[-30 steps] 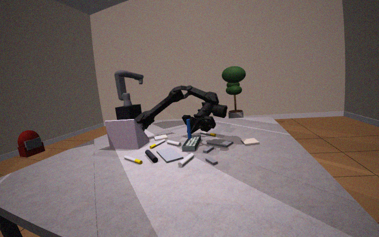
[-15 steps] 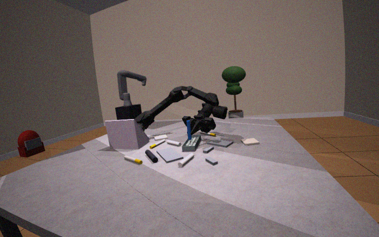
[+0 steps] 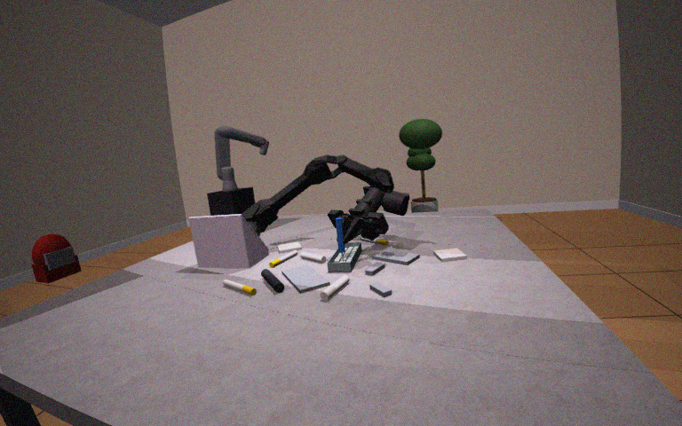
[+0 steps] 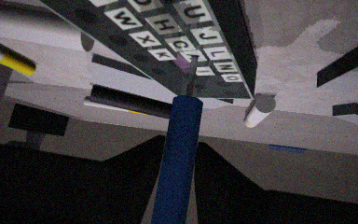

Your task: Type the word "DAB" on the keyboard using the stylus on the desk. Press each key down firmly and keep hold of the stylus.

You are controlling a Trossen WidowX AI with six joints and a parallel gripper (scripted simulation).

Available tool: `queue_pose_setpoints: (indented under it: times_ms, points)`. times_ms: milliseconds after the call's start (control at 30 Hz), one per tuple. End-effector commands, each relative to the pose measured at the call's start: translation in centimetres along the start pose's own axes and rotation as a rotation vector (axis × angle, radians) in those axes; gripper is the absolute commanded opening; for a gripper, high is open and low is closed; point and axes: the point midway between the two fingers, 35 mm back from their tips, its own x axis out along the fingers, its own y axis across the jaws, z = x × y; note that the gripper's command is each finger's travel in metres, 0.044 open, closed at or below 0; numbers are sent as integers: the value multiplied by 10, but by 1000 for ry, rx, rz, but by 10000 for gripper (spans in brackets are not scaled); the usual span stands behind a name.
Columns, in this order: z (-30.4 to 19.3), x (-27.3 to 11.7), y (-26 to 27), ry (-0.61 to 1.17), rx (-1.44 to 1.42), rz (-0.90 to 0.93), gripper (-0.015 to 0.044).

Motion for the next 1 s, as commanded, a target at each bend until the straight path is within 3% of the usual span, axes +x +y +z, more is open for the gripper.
queue_pose_setpoints:
  times_ms: [0, 467, 967]
  points:
    - [1, 0, 0, -4, 2, 1, 81]
    - [-30, -16, 0, -8, 10, 0, 84]
    - [-24, -47, 20, -15, -116, -209, 0]
